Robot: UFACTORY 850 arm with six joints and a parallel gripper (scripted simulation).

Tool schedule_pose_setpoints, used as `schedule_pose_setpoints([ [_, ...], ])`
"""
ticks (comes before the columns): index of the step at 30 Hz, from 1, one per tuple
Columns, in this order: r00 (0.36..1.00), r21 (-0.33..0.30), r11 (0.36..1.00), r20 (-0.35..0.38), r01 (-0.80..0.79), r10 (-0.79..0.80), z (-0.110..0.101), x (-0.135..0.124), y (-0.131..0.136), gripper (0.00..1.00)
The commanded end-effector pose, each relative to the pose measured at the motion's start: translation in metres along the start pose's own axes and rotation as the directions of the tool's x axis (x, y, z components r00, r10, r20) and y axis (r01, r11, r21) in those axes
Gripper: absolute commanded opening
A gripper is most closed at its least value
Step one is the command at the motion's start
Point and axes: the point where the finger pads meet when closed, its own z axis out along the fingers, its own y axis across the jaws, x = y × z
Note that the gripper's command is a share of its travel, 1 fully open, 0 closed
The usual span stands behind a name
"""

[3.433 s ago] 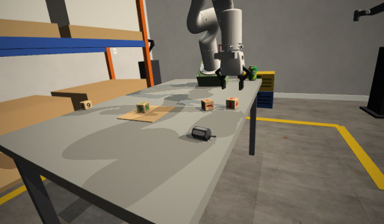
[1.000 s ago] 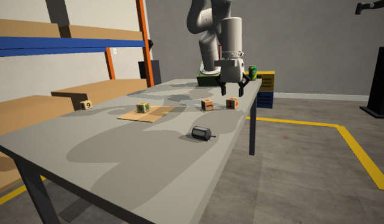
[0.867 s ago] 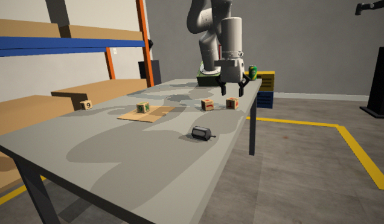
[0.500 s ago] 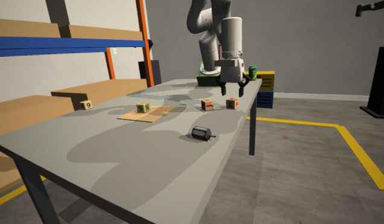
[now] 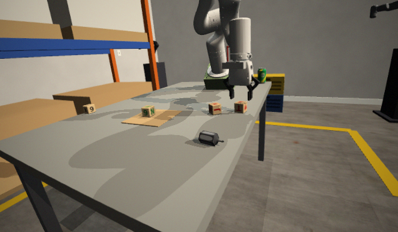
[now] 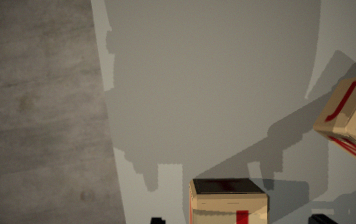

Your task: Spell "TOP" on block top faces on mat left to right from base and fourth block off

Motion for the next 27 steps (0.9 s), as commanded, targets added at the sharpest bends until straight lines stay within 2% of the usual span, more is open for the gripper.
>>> schedule_pose_setpoints([
  [1, 1.0, 0.001, 1.0, -0.001, 0.0, 0.0, -0.0004, 0.0005, -0.0005, 0.87],
  [21, 1.0, 0.001, 1.0, -0.001, 0.0, 0.0, 0.0, 0.0005, -0.0005, 0.87],
  [27, 1.0, 0.001, 1.0, -0.001, 0.0, 0.0, 0.0075, 0.0006, -0.0005, 0.87],
])
